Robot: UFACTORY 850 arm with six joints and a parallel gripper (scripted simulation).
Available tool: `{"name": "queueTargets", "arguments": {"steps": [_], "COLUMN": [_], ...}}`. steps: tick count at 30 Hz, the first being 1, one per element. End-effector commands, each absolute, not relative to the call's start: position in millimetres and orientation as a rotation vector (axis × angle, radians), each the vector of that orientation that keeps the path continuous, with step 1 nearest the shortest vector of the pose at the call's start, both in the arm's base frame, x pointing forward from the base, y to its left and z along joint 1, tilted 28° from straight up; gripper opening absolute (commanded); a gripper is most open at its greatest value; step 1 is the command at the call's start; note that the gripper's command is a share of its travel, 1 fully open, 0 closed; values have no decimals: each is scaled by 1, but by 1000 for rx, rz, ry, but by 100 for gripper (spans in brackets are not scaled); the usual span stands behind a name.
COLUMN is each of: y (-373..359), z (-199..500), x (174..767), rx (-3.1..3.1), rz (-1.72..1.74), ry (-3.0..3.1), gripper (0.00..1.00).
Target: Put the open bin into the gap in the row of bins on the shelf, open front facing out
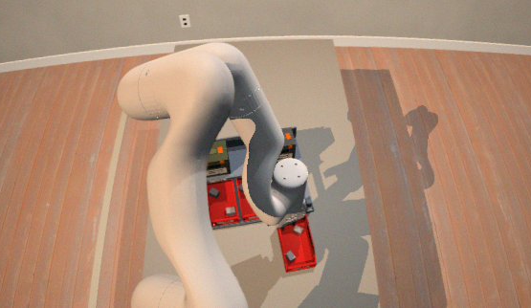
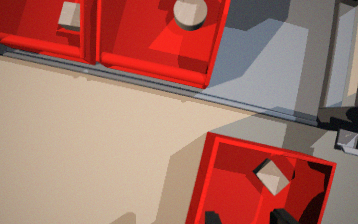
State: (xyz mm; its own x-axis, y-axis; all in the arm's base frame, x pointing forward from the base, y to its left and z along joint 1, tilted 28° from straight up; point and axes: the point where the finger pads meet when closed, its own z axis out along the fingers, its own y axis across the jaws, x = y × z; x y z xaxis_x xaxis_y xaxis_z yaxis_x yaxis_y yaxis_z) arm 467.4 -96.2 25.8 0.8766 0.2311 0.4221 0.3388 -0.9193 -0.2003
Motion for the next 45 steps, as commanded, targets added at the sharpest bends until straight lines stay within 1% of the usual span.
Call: {"name": "queueTargets", "arguments": {"steps": [1, 8, 13, 25, 30, 42, 45], "y": [-98, -98, -122, -122, -129, -129, -127], "z": [25, 25, 27, 27, 28, 28, 28], "x": [471, 471, 520, 520, 535, 535, 530], "rx": [-2773, -2773, -2732, -2732, -2645, -2645, -2571], "rz": [-580, -580, -635, -635, -683, -683, -706], "ry": [-468, -468, -836, -836, -1202, -1202, -1418], "gripper": [34, 34, 34, 34, 34, 34, 34]}}
